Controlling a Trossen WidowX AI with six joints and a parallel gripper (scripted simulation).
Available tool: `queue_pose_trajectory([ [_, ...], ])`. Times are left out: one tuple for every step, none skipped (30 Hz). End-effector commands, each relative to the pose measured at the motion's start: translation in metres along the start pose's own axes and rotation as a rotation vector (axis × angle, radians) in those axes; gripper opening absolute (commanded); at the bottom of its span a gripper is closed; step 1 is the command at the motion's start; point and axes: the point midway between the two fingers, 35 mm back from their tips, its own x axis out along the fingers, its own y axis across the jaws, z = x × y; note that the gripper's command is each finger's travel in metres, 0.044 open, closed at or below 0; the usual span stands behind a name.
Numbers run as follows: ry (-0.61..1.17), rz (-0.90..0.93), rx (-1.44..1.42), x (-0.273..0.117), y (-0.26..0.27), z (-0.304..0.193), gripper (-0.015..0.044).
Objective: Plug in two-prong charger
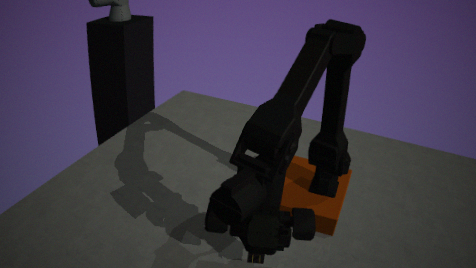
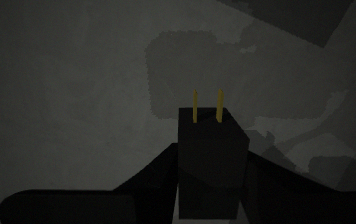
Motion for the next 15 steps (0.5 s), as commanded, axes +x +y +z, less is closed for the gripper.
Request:
queue_pose_trajectory([
  [-0.003,0.007,0.038,0.003,0.007,0.006,0.0000],
  [-0.003,0.008,0.047,0.003,0.008,0.008,0.0000],
  [-0.003,0.008,0.055,0.004,0.009,0.009,0.0000],
  [-0.003,0.009,0.064,0.004,0.011,0.010,0.0000],
  [-0.003,0.010,0.072,0.005,0.012,0.011,0.0000],
  [-0.003,0.011,0.081,0.005,0.014,0.013,0.0000],
  [-0.003,0.011,0.089,0.006,0.015,0.014,0.0000],
  [-0.003,0.012,0.098,0.006,0.017,0.015,0.0000],
  [-0.003,0.013,0.106,0.007,0.018,0.016,0.0000],
  [-0.003,0.014,0.115,0.008,0.020,0.017,0.0000],
  [-0.003,0.015,0.123,0.008,0.021,0.018,0.0000],
  [-0.003,0.015,0.132,0.009,0.023,0.020,0.0000],
  [-0.003,0.016,0.140,0.009,0.025,0.021,0.0000],
  [-0.003,0.017,0.149,0.010,0.026,0.022,0.0000],
  [-0.003,0.018,0.157,0.010,0.028,0.023,0.0000],
])
